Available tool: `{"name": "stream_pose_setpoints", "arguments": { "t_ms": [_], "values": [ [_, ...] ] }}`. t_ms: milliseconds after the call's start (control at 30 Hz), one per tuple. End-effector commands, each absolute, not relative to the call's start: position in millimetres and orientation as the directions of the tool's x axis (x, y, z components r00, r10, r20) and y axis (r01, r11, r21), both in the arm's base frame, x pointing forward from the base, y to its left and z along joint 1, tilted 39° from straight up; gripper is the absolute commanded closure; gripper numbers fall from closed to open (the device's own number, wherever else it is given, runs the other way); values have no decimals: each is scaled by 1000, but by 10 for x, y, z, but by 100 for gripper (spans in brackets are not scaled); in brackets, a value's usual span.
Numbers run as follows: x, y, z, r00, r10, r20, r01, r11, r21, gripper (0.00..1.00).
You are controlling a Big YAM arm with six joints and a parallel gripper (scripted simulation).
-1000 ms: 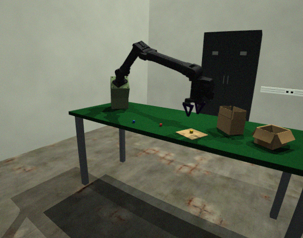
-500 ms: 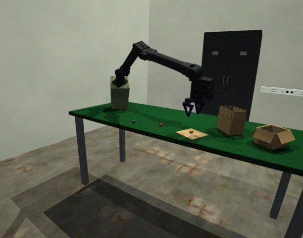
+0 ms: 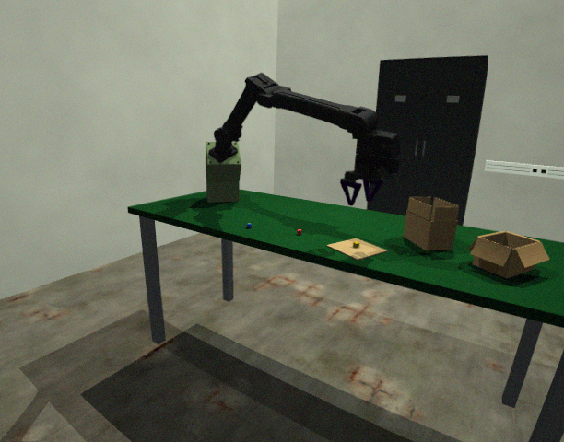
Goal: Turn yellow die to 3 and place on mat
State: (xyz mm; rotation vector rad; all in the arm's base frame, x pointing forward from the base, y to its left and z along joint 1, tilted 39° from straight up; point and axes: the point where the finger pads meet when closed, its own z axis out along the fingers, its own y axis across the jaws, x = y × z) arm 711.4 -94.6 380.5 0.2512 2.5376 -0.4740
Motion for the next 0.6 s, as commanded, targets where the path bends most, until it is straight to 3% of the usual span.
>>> {"name": "stream_pose_setpoints", "arguments": {
  "t_ms": [0, 567],
  "values": [
    [6963, -719, 4554, -775, 68, -628, 286, 924, -253, 0],
    [6931, -681, 4556, -787, 66, -614, 280, 924, -259, 0]
  ]
}}
